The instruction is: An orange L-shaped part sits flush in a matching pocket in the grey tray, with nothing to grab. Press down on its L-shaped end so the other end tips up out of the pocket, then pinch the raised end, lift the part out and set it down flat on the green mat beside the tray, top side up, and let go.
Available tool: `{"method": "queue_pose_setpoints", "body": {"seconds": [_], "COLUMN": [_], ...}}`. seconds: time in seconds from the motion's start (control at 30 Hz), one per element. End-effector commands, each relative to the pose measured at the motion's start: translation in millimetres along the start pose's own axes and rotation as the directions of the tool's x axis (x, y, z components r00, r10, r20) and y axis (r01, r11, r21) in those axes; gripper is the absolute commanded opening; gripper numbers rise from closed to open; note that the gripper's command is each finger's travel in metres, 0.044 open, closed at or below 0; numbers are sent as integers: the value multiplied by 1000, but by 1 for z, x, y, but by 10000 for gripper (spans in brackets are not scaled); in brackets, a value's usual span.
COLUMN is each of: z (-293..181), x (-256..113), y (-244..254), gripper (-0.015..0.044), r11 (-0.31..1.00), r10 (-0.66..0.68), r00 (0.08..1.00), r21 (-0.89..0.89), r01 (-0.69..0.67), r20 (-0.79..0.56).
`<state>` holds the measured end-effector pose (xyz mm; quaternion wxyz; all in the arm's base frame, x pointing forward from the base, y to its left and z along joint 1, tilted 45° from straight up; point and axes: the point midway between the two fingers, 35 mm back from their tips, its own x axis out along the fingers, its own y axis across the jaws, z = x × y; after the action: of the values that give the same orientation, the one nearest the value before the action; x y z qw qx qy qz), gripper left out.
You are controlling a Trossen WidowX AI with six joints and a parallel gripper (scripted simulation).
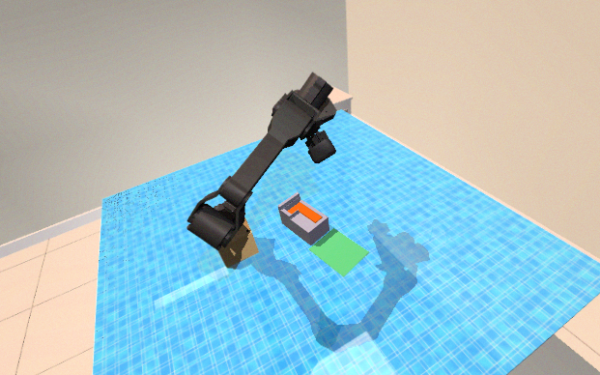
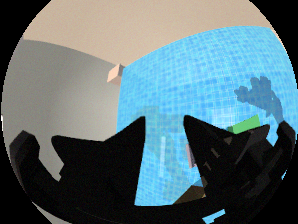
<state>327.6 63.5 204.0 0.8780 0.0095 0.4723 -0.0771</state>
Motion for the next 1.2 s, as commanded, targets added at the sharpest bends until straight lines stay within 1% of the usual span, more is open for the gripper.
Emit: {"method": "queue_pose_setpoints", "body": {"seconds": [0.0,0.07,0.17,0.27,0.33,0.53,0.77,1.17], "z": [-47,-75,-117,-158,-174,-177,-207,-212], "x": [54,78,104,120,124,127,169,175], "y": [-5,-12,-26,-44,-53,-56,-101,-109], "gripper": [180,180,180,180,180,180,180,180], "r11": [984,958,895,801,752,746,744,744], "r10": [-170,-275,-432,-585,-645,-653,-655,-655], "r00": [966,918,814,682,620,612,611,611], "r21": [-86,-158,-292,-446,-512,-520,-521,-521], "r01": [156,237,337,399,415,416,418,418], "r20": [-197,-287,-388,-440,-447,-447,-445,-445]}}
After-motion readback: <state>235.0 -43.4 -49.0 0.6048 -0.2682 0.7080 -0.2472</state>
